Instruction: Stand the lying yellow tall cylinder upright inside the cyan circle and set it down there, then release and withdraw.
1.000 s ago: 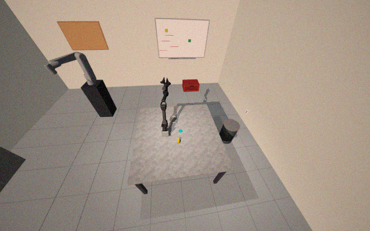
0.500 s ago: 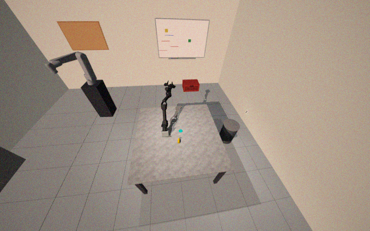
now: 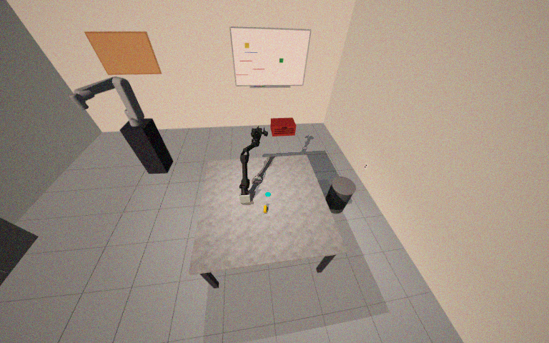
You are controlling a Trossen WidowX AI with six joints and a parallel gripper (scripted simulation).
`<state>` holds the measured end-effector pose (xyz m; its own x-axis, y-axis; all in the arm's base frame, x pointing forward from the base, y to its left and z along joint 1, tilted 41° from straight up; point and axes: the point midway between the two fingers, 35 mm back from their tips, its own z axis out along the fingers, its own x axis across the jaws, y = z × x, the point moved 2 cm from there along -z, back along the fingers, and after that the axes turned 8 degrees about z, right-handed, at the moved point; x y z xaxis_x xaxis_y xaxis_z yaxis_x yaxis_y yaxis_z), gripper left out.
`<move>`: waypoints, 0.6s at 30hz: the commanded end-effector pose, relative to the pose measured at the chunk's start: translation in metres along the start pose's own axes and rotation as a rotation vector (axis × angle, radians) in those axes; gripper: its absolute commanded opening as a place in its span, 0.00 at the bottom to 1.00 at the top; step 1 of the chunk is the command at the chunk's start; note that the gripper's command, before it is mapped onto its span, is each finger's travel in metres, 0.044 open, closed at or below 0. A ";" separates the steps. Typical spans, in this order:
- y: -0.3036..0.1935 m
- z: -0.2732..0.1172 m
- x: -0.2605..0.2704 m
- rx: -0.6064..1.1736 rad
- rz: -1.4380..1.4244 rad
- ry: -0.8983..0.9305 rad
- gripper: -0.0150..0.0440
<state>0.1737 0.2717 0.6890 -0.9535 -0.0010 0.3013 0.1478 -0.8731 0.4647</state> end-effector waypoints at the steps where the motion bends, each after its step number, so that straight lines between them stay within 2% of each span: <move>1: -0.021 -0.004 -0.039 0.085 -0.137 -0.082 0.78; 18: -0.054 -0.044 -0.177 0.382 -0.574 -0.335 0.78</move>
<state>0.2953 0.2966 0.6004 -0.8311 0.5245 0.1848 -0.1809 -0.5692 0.8020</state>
